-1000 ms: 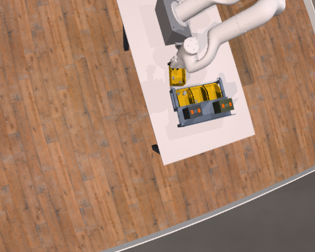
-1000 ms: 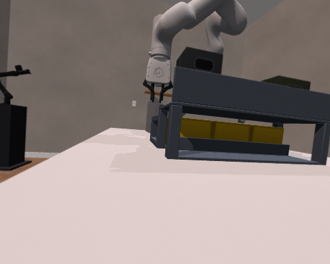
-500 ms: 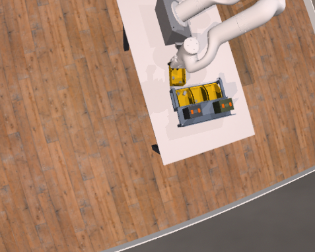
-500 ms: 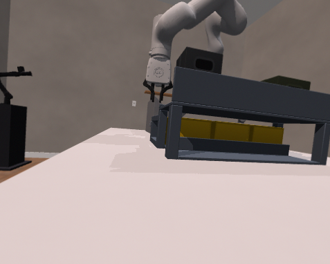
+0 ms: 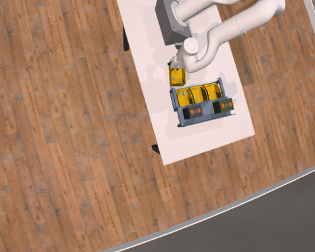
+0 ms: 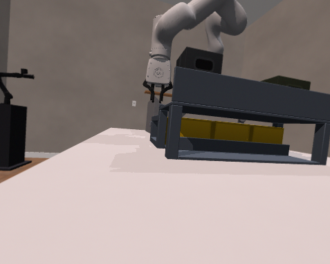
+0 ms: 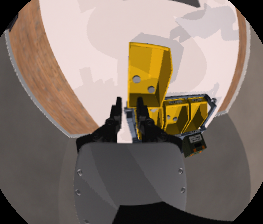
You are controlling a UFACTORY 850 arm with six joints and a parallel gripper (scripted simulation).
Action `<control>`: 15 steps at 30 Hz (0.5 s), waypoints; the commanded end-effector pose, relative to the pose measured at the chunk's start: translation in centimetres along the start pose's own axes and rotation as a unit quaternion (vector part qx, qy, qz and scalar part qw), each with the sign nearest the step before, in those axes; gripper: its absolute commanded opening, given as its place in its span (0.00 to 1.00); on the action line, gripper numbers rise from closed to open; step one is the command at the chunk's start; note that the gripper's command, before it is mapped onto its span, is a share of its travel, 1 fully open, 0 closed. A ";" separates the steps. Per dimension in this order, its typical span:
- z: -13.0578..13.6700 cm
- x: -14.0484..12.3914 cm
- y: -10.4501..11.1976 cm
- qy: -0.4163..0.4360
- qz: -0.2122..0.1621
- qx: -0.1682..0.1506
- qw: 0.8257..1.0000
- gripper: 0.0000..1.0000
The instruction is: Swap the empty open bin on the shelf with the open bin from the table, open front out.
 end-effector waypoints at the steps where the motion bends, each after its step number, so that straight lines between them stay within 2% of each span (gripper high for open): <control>1: 0.0 -0.1 -0.1 0.000 -0.001 0.000 1.000 0.26; 15: 0.0 -0.1 -2.2 0.000 -0.001 0.000 1.000 0.26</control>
Point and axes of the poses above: the point where the finger pads meet when closed, its own y axis back along the fingers, its own z axis across the jaws, x = y × z, the point moved 10 cm from there along y, back along the fingers, and after that the axes turned 15 degrees about -y, right-handed, at the moved point
